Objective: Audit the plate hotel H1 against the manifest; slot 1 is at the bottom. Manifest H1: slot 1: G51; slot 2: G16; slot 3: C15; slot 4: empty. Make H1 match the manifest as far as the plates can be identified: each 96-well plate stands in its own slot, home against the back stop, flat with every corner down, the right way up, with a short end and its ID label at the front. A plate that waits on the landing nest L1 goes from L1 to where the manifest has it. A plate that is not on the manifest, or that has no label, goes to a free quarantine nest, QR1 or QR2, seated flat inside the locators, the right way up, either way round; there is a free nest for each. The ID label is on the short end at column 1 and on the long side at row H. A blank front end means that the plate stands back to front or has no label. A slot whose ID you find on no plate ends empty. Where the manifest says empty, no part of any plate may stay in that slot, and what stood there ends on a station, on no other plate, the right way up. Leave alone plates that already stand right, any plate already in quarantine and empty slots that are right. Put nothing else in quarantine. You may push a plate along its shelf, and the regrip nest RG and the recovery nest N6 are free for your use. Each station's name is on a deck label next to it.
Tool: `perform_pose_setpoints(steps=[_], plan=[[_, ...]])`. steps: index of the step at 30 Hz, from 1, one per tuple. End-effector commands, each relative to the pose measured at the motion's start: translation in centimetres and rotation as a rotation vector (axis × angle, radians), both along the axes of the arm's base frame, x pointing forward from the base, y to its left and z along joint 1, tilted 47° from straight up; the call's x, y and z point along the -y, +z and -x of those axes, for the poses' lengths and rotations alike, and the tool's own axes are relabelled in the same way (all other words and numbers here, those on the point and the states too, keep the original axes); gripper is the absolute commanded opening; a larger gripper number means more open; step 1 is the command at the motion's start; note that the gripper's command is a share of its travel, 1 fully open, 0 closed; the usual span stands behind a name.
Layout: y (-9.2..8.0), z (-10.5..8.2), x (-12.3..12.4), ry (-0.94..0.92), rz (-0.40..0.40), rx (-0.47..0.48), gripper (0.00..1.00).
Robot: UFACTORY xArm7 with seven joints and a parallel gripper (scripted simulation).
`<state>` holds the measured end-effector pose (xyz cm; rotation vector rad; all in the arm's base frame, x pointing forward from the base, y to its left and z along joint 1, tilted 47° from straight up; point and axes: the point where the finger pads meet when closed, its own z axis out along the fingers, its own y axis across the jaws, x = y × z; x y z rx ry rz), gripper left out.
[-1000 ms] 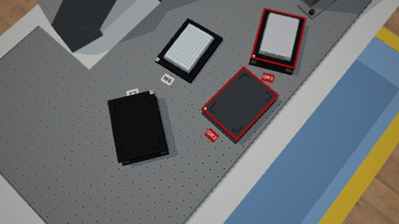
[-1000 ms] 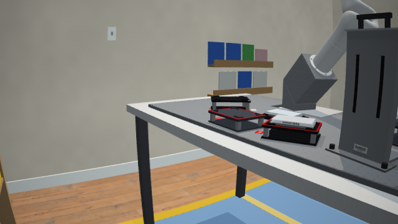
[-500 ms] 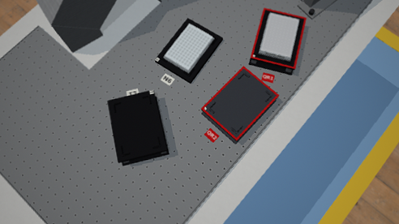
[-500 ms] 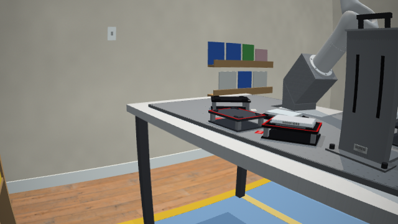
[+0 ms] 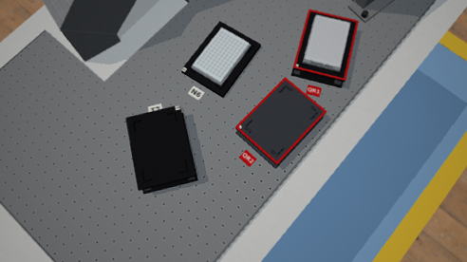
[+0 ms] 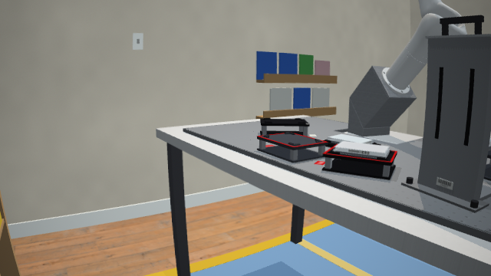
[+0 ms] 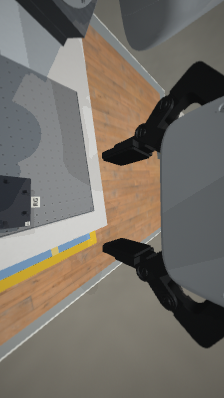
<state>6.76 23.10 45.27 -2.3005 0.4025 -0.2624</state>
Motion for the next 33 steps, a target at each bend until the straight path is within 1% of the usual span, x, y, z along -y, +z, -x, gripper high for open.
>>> perform_pose_setpoints(steps=[1, 4, 17, 22, 33], plan=[[1.3, 0.6, 1.2, 0.001, -0.002, 0.001, 1.0], [1.6, 0.7, 1.4, 0.001, -0.002, 0.001, 1.0], [4.5, 2.0, 4.3, 0.001, -0.002, 0.001, 1.0], [4.5, 2.0, 4.3, 0.001, -0.002, 0.001, 1.0], [2.9, -2.0, 7.7, -0.249, -0.115, -0.242, 1.0]])
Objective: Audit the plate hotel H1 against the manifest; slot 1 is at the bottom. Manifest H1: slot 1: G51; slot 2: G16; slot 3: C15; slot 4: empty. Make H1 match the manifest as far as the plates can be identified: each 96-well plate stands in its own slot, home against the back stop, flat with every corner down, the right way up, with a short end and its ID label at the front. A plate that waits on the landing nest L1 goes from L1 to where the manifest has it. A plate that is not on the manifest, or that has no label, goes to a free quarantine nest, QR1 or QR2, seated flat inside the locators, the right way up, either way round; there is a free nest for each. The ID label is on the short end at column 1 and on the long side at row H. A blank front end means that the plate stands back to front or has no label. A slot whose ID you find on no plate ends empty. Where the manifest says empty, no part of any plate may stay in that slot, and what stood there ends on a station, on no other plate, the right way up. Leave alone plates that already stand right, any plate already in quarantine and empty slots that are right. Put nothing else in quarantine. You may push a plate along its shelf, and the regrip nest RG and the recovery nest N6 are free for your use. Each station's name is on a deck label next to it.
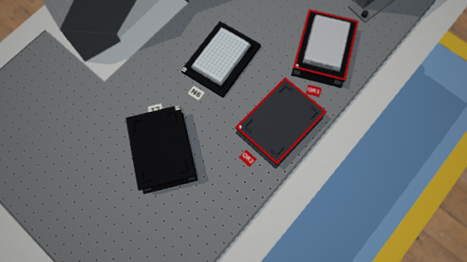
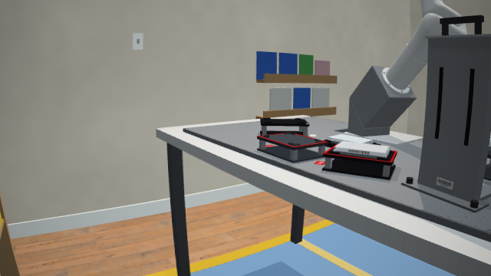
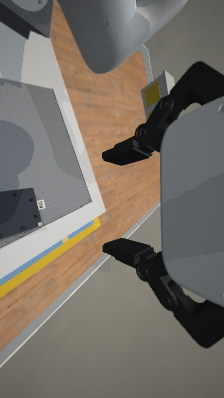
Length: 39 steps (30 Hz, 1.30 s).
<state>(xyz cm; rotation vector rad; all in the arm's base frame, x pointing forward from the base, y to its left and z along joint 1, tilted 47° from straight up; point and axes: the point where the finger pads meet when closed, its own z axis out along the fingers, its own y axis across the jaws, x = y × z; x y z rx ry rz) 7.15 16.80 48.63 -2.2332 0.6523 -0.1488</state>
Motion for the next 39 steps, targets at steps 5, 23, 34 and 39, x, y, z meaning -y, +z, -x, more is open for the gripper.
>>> perform_pose_setpoints(steps=[5, 23, 34, 39], plan=[[-0.8, -2.7, 2.4, -0.167, -0.077, -0.159, 1.0], [-3.2, -7.8, 7.1, -0.531, -0.24, -0.513, 1.0], [-5.7, -10.7, 11.1, -0.715, -0.323, -0.691, 1.0], [-6.4, -11.5, 12.1, -0.715, -0.323, -0.691, 1.0]])
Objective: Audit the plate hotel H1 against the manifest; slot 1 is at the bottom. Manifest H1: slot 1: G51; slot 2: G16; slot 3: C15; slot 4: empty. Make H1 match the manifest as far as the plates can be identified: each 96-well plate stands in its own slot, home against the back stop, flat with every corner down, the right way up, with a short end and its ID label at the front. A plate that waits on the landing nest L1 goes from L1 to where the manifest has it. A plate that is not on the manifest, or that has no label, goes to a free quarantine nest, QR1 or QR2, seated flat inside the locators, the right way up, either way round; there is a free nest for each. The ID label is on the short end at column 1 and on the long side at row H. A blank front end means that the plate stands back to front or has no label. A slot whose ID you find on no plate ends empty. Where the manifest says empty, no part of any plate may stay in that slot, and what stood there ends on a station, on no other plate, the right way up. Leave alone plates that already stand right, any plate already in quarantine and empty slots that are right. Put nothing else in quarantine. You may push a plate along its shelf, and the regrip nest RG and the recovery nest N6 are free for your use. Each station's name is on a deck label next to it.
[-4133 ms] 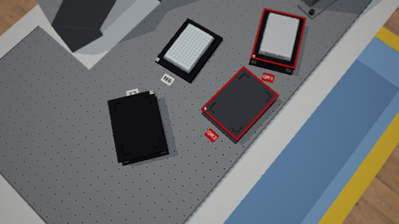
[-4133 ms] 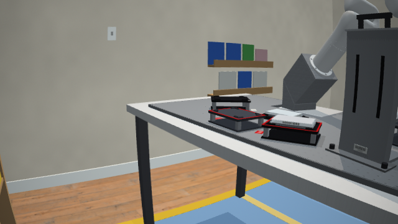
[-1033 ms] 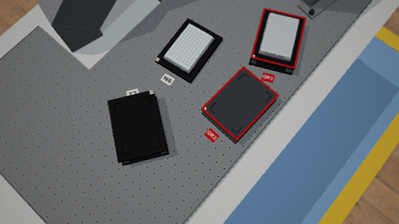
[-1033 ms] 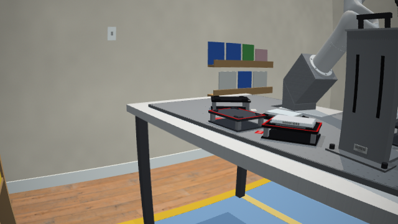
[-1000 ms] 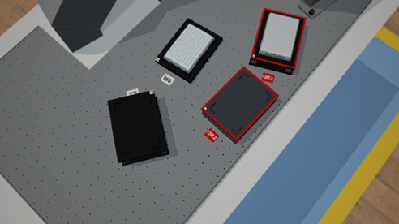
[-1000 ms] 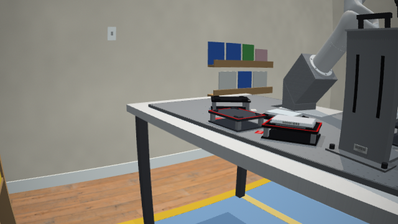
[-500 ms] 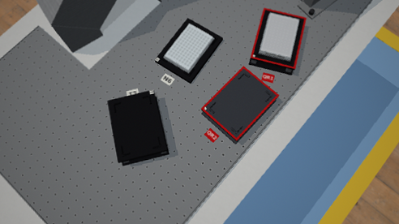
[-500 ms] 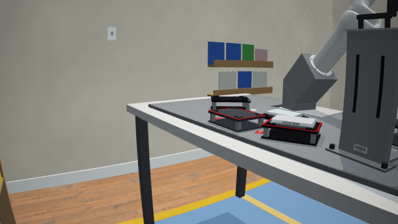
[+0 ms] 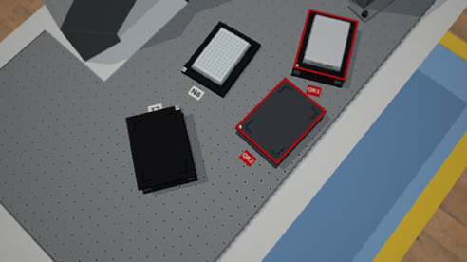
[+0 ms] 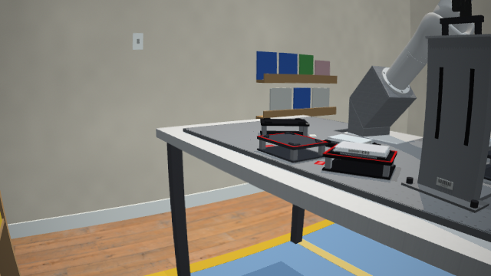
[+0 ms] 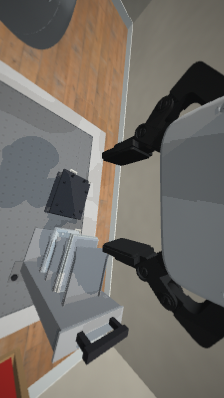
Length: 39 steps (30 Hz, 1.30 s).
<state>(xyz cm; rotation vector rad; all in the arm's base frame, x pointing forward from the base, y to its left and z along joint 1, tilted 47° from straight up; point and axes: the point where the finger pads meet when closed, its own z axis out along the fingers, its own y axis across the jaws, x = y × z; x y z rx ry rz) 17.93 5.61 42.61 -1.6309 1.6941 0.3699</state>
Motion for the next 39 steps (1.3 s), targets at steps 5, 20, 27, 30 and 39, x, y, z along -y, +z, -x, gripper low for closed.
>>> perform_pose_setpoints(steps=[5, 20, 27, 30, 39], plan=[[-1.5, -2.0, 2.7, -0.005, -0.003, -0.001, 1.0], [-5.2, -4.0, 7.5, -0.006, -0.003, -0.002, 1.0], [-7.4, -5.0, 10.1, -0.006, -0.002, -0.002, 1.0], [-8.3, -5.4, 11.2, -0.006, -0.002, -0.002, 1.0], [-10.2, -5.6, 13.3, -0.006, -0.002, -0.002, 1.0]])
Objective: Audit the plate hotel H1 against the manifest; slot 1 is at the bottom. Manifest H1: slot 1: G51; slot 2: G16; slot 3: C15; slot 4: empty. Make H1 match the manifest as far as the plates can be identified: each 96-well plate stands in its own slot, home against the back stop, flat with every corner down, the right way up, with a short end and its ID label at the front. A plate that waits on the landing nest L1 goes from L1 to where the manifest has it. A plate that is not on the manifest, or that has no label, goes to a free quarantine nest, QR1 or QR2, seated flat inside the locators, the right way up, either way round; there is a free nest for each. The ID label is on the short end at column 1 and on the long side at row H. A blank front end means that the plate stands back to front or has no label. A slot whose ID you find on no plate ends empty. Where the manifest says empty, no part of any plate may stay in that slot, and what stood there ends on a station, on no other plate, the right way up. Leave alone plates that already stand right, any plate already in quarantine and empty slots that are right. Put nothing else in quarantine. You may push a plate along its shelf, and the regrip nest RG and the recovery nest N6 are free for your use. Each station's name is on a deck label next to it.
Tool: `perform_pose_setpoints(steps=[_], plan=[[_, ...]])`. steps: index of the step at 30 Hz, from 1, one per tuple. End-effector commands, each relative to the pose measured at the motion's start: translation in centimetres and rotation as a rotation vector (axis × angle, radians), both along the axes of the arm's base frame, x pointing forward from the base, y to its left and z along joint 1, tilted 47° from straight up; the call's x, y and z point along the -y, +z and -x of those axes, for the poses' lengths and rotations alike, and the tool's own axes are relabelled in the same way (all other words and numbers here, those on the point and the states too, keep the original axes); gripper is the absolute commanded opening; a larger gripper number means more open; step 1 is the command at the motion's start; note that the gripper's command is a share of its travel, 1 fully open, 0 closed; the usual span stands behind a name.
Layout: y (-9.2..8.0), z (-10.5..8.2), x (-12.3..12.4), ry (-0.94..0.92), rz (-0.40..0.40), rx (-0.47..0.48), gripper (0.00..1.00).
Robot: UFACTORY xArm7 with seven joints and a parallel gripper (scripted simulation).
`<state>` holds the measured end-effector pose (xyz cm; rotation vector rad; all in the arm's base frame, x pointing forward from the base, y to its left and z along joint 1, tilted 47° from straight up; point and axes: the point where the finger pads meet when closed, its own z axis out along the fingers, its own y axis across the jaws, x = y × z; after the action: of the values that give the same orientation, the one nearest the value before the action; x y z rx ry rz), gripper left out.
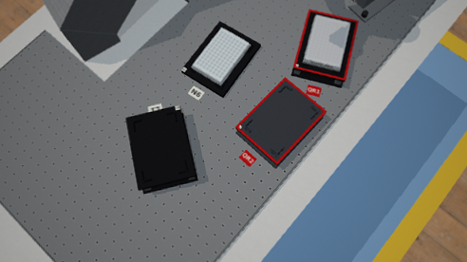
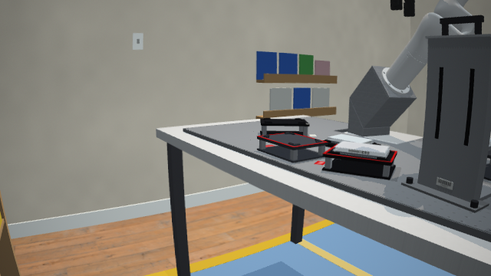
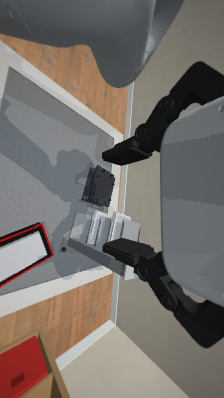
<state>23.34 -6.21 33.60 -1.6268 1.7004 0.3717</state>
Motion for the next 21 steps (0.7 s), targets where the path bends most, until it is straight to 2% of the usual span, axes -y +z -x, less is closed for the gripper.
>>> perform_pose_setpoints(steps=[1, 10, 12, 17, 21], plan=[[-1.5, -0.2, 1.9, -0.002, -0.001, 0.002, 1.0], [-4.6, -0.4, 5.1, -0.002, -0.001, 0.002, 1.0], [-4.6, -0.4, 5.1, -0.002, -0.001, 0.002, 1.0], [-6.1, -0.5, 6.7, -0.002, -0.001, 0.002, 1.0], [-7.6, 0.2, 7.9, -0.002, -0.001, 0.002, 1.0]])
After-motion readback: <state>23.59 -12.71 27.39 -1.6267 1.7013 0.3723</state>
